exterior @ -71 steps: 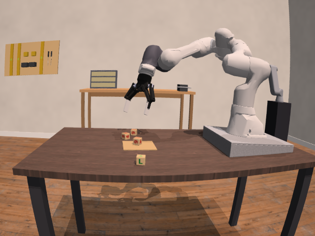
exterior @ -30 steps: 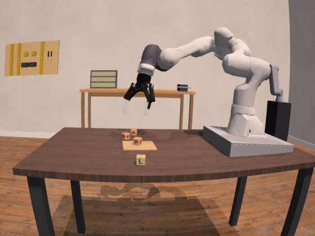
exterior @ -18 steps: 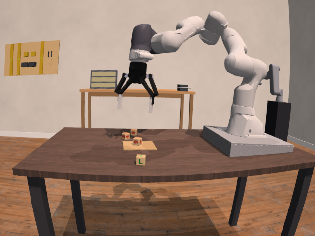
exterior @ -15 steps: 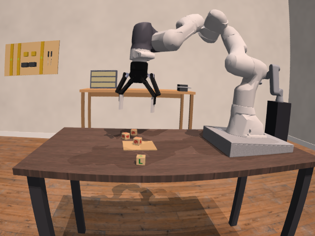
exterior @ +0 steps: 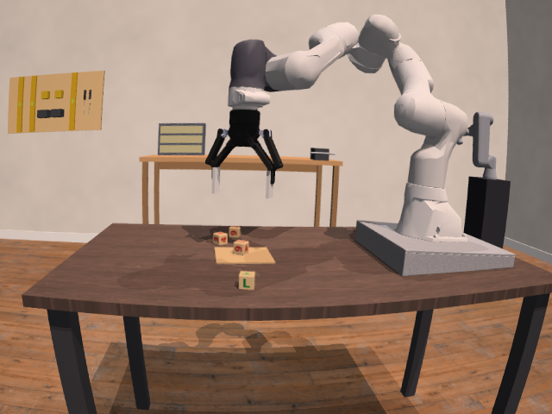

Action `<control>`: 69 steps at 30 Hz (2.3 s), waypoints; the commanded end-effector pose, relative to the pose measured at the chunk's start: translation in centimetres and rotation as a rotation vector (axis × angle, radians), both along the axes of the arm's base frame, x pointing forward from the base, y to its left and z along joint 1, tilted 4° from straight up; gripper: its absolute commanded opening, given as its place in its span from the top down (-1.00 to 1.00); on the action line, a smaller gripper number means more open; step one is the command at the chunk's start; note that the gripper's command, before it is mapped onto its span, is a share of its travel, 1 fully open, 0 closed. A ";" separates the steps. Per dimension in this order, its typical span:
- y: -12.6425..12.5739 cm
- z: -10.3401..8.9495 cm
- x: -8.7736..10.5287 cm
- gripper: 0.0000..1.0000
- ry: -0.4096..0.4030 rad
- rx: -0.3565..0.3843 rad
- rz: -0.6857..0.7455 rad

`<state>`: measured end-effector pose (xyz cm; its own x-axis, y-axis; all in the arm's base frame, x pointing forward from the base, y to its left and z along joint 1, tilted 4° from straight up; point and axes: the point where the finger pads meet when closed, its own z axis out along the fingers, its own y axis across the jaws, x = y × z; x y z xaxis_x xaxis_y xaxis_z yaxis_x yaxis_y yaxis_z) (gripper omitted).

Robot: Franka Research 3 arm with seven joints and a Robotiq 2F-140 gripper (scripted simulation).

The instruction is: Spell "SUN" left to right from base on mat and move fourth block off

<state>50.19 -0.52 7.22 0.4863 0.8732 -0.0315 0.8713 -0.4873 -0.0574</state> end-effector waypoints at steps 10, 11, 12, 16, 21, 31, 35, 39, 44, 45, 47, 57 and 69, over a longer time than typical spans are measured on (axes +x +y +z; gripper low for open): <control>0.0 -0.1 -0.2 -1.00 0.006 -0.001 -0.018; 0.0 -0.1 -0.2 -1.00 0.006 -0.001 -0.018; 0.0 -0.1 -0.2 -1.00 0.006 -0.001 -0.018; 0.0 -0.1 -0.2 -1.00 0.006 -0.001 -0.020; 0.2 -0.7 -0.4 -1.00 0.013 -0.011 -0.181; 0.4 -1.1 -0.6 -1.00 0.019 -0.021 -0.330; 0.4 -1.3 -0.6 -1.00 0.020 -0.025 -0.386; 0.5 -1.5 -0.7 -1.00 0.022 -0.030 -0.447; 0.5 -1.7 -0.7 -1.00 0.024 -0.036 -0.523; 0.5 -1.7 -0.7 -1.00 0.024 -0.037 -0.539; 0.6 -1.8 -0.7 -1.00 0.024 -0.040 -0.569; 0.6 -2.2 -0.8 -1.00 0.026 -0.051 -0.717; 0.6 -2.5 -0.8 -1.00 0.026 -0.065 -0.896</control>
